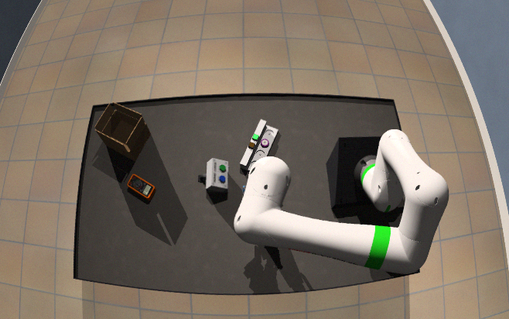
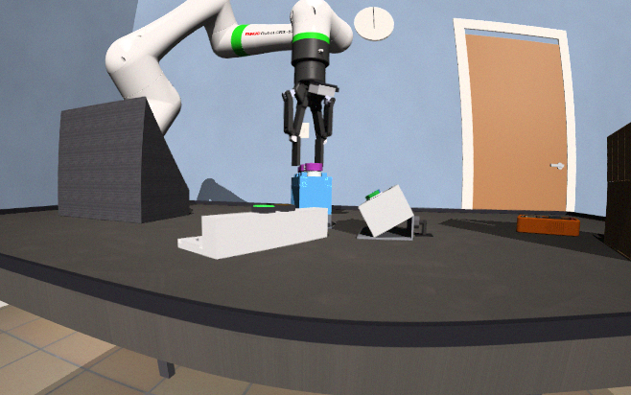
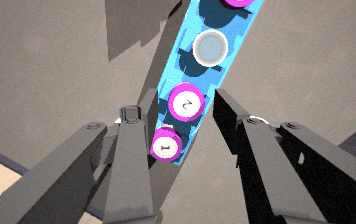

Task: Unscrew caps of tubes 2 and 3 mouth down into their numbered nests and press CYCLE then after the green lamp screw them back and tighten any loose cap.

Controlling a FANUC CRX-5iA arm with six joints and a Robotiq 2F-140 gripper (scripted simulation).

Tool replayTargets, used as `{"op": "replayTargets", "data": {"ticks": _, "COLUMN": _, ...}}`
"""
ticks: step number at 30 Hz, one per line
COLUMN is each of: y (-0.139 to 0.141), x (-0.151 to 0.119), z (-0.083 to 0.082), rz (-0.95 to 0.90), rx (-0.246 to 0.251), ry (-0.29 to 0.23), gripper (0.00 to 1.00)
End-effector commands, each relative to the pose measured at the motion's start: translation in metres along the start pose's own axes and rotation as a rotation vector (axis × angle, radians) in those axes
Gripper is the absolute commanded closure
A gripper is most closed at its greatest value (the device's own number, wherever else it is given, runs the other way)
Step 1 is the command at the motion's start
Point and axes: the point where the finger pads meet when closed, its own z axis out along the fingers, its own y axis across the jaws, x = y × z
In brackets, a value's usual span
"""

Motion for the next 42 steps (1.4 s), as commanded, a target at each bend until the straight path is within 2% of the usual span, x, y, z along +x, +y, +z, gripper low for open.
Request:
{"op": "replayTargets", "data": {"ticks": 1, "y": -0.0002, "x": 0.0005, "z": -0.0008, "rz": 0.0, "rx": 0.0, "ry": 0.001, "gripper": 0.59}}
{"op": "replayTargets", "data": {"ticks": 30, "y": -0.0002, "x": 0.0005, "z": 0.0066, "rz": 0.0, "rx": 0.001, "ry": 0.001, "gripper": 0.59}}
{"op": "replayTargets", "data": {"ticks": 31, "y": -0.0002, "x": 0.0005, "z": 0.0066, "rz": 0.0, "rx": 0.0, "ry": 0.001, "gripper": 0.7}}
{"op": "replayTargets", "data": {"ticks": 42, "y": -0.0002, "x": 0.0005, "z": 0.0066, "rz": 0.0, "rx": 0.0, "ry": 0.001, "gripper": 0.7}}
